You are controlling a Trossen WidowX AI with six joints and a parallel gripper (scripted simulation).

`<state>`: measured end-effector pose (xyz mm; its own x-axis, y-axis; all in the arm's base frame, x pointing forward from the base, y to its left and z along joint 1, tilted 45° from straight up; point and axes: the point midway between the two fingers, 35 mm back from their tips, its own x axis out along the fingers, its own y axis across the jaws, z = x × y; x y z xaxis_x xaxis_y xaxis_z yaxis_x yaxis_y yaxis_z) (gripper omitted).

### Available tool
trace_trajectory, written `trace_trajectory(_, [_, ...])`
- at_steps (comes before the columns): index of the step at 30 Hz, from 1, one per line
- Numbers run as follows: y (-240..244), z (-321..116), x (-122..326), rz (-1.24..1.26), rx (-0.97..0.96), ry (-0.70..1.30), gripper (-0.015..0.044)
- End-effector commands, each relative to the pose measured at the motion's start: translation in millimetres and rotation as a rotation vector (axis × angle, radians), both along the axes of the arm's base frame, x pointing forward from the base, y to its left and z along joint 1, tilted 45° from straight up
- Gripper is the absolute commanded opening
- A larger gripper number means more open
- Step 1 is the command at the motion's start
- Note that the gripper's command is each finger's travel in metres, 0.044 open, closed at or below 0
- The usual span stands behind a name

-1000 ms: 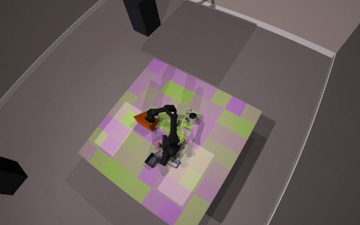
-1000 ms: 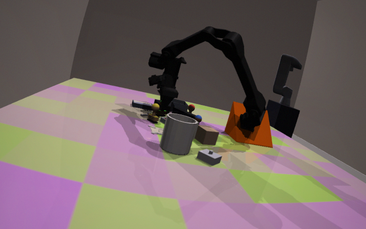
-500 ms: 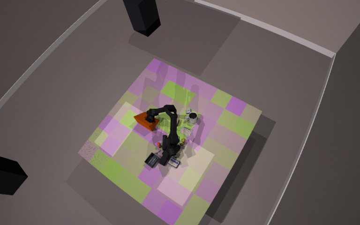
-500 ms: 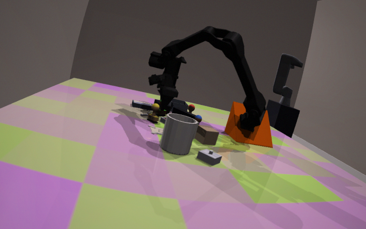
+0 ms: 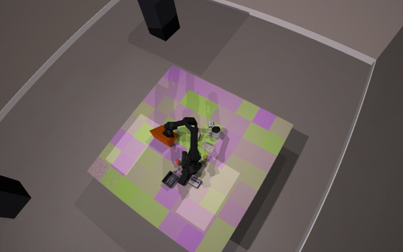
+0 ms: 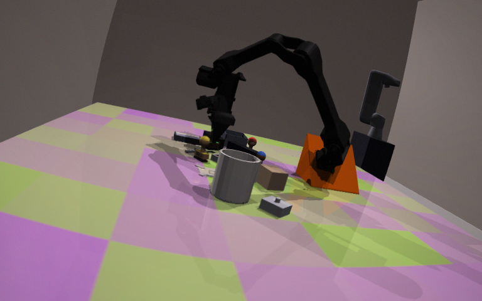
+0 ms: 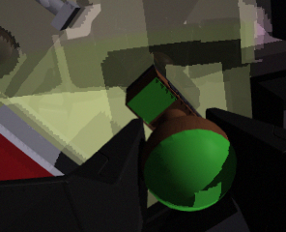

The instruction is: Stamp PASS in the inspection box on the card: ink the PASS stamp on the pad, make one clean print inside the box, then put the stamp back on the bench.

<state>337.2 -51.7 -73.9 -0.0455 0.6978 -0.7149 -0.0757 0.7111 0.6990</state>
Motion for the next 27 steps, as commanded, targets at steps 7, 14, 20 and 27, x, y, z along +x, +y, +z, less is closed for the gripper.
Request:
trace_trajectory(7, [-3.8,3.6,0.4,0.004,-0.003,-0.001,0.0000])
trace_trajectory(14, [-6.2,5.9,0.8,0.003,-0.003,-0.001,0.0000])
trace_trajectory(20, [-8.3,7.9,1.1,0.003,-0.004,-0.001,0.0000])
trace_trajectory(27, [-10.7,10.3,1.4,0.003,-0.005,-0.002,0.0000])
